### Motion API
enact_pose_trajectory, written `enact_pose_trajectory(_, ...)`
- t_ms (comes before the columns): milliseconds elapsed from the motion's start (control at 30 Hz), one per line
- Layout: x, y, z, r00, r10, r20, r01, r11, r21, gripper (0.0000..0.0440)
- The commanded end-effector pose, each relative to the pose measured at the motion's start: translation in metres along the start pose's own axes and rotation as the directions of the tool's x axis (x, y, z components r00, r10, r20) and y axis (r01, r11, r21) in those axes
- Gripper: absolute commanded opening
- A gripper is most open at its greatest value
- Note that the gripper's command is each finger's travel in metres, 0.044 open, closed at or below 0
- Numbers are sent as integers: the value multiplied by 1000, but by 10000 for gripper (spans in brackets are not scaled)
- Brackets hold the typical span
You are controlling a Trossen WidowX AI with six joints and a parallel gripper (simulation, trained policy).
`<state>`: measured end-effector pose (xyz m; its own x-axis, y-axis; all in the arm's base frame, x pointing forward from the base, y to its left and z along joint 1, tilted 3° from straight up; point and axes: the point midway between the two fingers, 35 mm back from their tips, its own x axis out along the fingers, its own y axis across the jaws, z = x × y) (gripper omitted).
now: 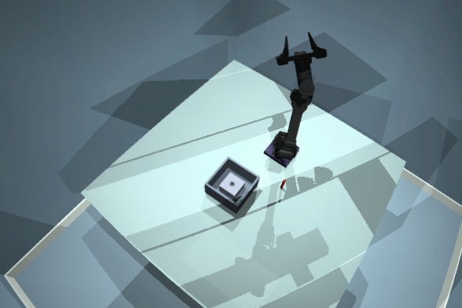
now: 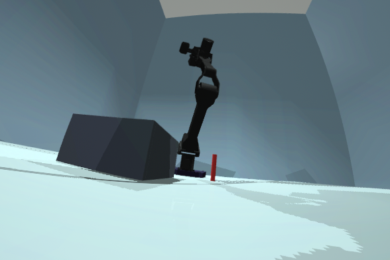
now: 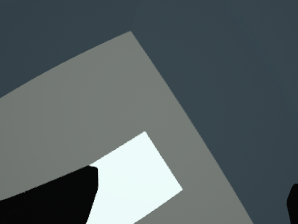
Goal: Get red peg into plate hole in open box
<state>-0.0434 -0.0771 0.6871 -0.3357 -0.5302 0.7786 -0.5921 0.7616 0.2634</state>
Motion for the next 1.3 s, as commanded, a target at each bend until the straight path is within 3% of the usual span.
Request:
enact_pose_trajectory(0,0,1,5,1000,5,13,-5,1000,20,419)
enact_pose_trajectory(67,1,3,18,999,12,48,-15,997,74,440)
enact_pose_trajectory(533,1,-2,104,960,-18,280,-118,881,458,440)
enact_pose_trajectory(900,-7,-28,167,889,-102,447,-258,693,673,440)
enact_pose_trajectory(1267,-24,-70,222,776,-228,588,-443,467,765,440)
